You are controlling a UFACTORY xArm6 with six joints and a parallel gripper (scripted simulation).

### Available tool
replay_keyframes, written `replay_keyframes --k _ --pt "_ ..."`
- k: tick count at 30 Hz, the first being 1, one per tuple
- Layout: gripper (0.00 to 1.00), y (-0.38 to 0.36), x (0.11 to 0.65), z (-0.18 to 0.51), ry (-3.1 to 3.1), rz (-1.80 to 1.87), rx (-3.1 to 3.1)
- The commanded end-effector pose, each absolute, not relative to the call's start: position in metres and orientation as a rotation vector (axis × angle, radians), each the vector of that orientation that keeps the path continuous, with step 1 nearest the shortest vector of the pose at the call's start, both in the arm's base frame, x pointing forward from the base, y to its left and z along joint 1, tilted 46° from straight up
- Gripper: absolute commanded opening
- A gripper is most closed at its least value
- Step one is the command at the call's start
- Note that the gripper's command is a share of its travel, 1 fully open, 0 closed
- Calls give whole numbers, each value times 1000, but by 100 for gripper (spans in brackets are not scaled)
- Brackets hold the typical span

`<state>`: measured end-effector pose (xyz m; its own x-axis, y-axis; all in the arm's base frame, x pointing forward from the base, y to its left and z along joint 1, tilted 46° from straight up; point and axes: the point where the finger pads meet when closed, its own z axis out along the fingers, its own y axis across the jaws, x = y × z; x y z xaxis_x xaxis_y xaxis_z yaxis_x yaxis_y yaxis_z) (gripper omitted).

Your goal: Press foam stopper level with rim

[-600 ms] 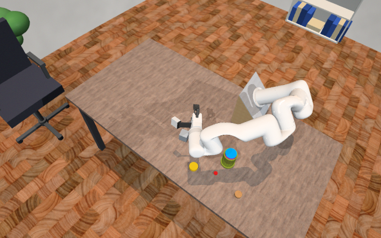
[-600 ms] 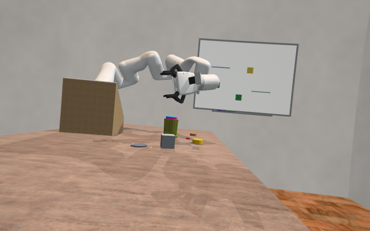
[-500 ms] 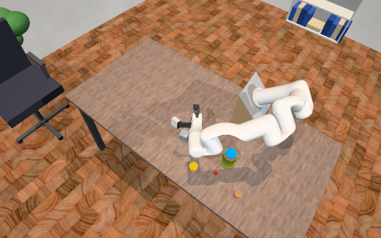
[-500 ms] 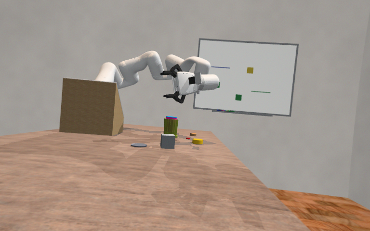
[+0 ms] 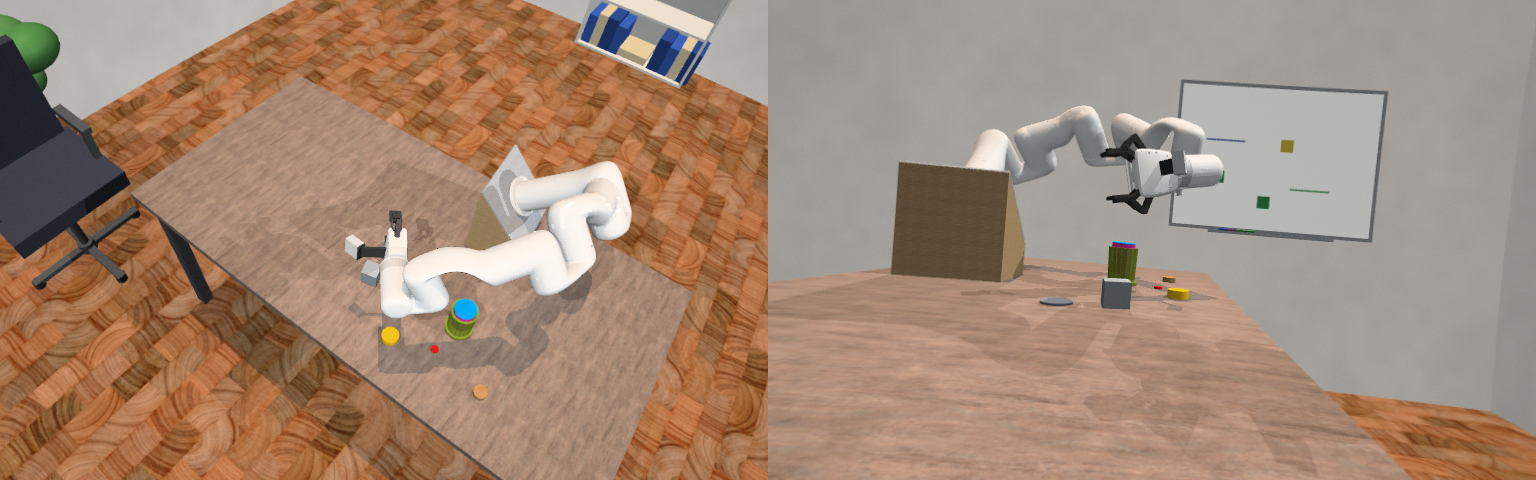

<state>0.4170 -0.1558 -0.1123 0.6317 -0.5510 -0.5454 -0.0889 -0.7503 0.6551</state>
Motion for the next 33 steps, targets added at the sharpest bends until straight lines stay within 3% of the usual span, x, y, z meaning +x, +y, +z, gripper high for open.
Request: replay_keyframes --k 1,33 --pt "0 -156 418 -111 -506 -1022 2266" --pt "0 0 410 -34 -1567 -1155 2558"
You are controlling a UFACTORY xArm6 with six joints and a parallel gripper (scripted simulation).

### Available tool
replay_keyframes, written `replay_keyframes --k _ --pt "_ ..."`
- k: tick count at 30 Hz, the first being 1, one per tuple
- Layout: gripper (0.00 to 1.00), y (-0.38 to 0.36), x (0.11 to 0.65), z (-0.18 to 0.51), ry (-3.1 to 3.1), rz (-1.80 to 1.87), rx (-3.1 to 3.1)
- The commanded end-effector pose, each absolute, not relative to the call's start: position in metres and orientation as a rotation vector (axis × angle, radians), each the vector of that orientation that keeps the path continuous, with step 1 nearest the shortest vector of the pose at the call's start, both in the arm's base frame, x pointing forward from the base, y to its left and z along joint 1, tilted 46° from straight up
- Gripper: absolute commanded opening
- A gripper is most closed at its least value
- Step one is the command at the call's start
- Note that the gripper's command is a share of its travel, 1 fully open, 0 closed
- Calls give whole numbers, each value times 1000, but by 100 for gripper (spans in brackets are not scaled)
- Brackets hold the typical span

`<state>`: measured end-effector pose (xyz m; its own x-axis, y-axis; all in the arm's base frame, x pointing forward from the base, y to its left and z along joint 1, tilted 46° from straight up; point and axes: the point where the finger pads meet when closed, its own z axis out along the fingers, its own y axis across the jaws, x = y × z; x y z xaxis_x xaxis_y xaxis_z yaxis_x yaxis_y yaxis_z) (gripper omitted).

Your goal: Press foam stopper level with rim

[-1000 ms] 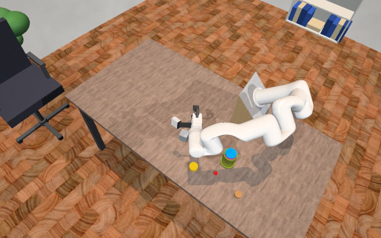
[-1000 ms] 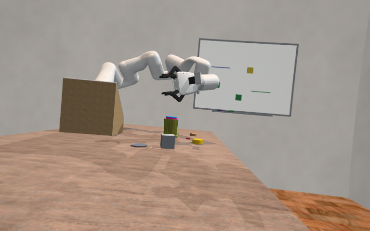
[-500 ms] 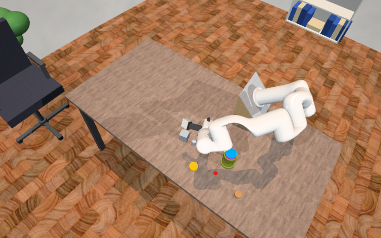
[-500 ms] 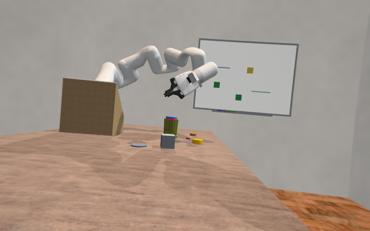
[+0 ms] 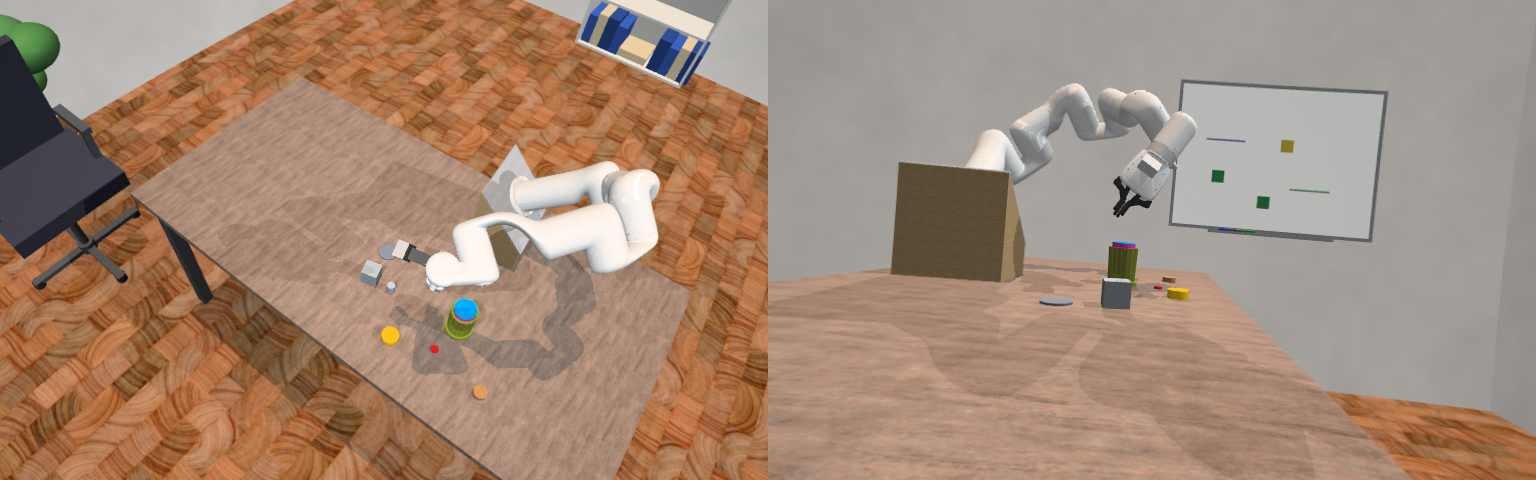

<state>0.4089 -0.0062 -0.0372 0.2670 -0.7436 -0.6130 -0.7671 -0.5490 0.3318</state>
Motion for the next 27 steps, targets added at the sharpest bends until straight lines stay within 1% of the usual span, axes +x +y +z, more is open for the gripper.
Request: replay_keyframes --k 1,2,4,14,27 --pt "0 15 409 -26 1538 1062 -2353" --pt "0 28 408 -20 1572 1026 -2271" --pt "0 28 408 -20 1572 1026 -2271" --pt "0 81 405 7 1680 879 -1944" --pt "0 94 404 13 1704 841 -1861"
